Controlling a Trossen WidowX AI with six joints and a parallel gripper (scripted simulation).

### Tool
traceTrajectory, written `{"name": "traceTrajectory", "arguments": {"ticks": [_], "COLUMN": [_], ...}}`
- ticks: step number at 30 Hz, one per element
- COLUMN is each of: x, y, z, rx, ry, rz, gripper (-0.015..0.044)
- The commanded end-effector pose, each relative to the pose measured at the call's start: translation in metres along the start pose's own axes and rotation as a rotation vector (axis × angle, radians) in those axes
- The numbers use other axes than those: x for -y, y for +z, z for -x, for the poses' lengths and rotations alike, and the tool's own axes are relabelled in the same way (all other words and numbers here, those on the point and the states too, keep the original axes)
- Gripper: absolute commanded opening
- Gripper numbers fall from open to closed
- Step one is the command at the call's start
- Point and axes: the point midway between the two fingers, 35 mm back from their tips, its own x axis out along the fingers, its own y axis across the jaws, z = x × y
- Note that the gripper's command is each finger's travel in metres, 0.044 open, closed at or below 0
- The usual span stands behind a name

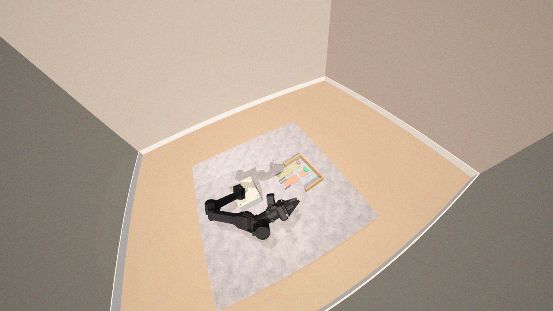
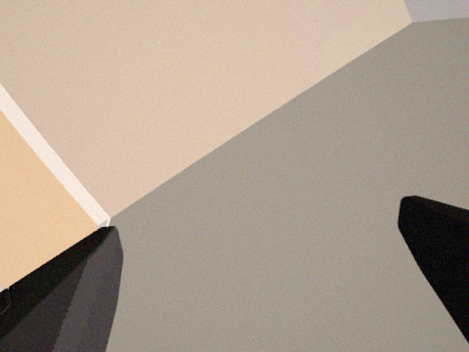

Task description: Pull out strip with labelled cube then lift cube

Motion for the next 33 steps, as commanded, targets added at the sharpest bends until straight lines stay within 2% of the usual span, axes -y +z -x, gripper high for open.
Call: {"name": "traceTrajectory", "arguments": {"ticks": [1,10,18,25,33], "x": [-0.054,-0.171,-0.277,-0.364,-0.435], "y": [-0.004,0.027,0.085,0.143,0.186], "z": [-0.048,-0.117,-0.134,-0.104,-0.018], "rx": [-0.039,-0.159,-0.306,-0.473,-0.696], "ry": [0.069,0.204,0.308,0.366,0.346], "rz": [-0.183,-0.507,-0.749,-0.923,-1.067], "gripper": [0.0400,0.0400,0.0400,0.0400,0.0400]}}
